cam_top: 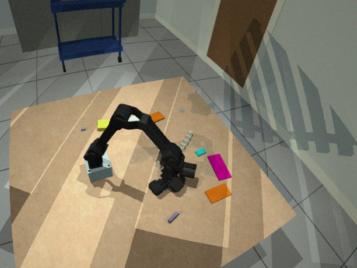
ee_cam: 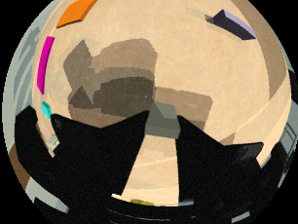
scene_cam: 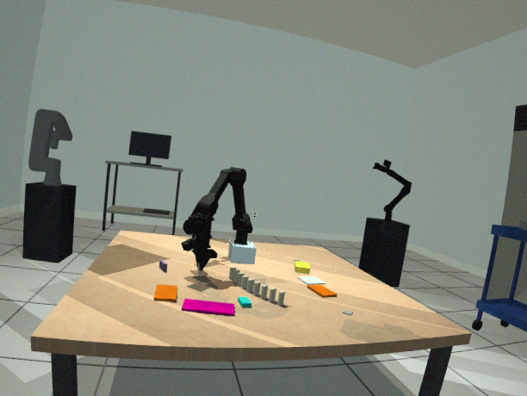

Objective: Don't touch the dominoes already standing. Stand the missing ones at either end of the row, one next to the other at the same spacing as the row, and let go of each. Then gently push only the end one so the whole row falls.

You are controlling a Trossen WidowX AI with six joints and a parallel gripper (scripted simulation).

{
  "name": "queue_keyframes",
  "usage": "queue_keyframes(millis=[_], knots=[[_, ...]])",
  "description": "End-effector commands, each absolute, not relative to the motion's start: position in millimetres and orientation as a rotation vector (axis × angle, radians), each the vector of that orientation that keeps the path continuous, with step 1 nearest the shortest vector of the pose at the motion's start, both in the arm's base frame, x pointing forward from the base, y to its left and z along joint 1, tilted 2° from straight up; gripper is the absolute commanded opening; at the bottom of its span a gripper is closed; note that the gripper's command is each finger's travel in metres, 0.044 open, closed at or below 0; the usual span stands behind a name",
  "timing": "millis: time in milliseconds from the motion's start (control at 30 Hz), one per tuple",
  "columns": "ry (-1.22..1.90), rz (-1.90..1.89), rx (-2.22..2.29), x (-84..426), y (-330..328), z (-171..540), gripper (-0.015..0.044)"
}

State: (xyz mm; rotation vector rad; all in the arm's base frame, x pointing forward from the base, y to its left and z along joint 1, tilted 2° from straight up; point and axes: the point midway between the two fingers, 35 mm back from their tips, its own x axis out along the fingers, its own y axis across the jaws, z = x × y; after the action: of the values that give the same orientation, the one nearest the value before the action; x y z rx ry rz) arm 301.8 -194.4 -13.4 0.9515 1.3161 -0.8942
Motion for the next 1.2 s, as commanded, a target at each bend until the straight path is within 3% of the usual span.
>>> queue_keyframes(millis=[0,233,600,800,1167], knots=[[1.314,-0.899,0.951,302,-195,-14,0.0107],[1.278,-0.884,0.951,305,-202,-7,0.0107],[1.311,-0.893,0.951,297,-197,115,0.0107],[1.322,-0.880,0.936,295,-193,124,0.0107],[1.514,0.063,-0.051,283,-96,124,0.0107]])
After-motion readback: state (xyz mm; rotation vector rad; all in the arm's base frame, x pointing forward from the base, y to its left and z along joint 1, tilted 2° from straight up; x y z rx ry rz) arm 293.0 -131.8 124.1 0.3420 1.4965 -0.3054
